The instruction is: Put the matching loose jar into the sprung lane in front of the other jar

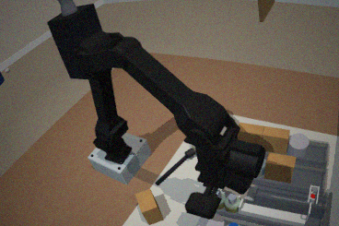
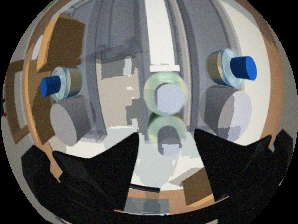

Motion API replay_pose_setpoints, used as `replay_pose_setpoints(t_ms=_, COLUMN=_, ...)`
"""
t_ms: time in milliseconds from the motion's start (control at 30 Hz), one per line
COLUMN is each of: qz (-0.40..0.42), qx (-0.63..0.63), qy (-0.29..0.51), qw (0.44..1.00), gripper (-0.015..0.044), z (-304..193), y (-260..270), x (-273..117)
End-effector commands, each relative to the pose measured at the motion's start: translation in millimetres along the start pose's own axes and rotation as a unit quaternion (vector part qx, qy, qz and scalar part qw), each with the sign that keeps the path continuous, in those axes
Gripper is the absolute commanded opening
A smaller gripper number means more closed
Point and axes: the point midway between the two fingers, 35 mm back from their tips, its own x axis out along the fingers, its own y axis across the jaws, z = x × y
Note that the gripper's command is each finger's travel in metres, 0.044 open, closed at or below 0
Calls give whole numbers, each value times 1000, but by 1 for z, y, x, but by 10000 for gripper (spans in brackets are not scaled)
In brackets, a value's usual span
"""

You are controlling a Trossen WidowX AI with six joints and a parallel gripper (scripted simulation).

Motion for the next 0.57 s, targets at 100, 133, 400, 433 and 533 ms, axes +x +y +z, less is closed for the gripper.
replay_pose_setpoints(t_ms=100, qz=0, qx=-1, qy=-5, qw=1000, gripper=284, z=1, y=0, x=-8)
replay_pose_setpoints(t_ms=133, qz=0, qx=-1, qy=-5, qw=1000, gripper=284, z=0, y=0, x=-8)
replay_pose_setpoints(t_ms=400, qz=0, qx=-1, qy=-4, qw=1000, gripper=284, z=-24, y=-1, x=-9)
replay_pose_setpoints(t_ms=433, qz=0, qx=-1, qy=-4, qw=1000, gripper=284, z=-28, y=-1, x=-9)
replay_pose_setpoints(t_ms=533, qz=0, qx=-1, qy=-3, qw=1000, gripper=284, z=-38, y=-1, x=-10)
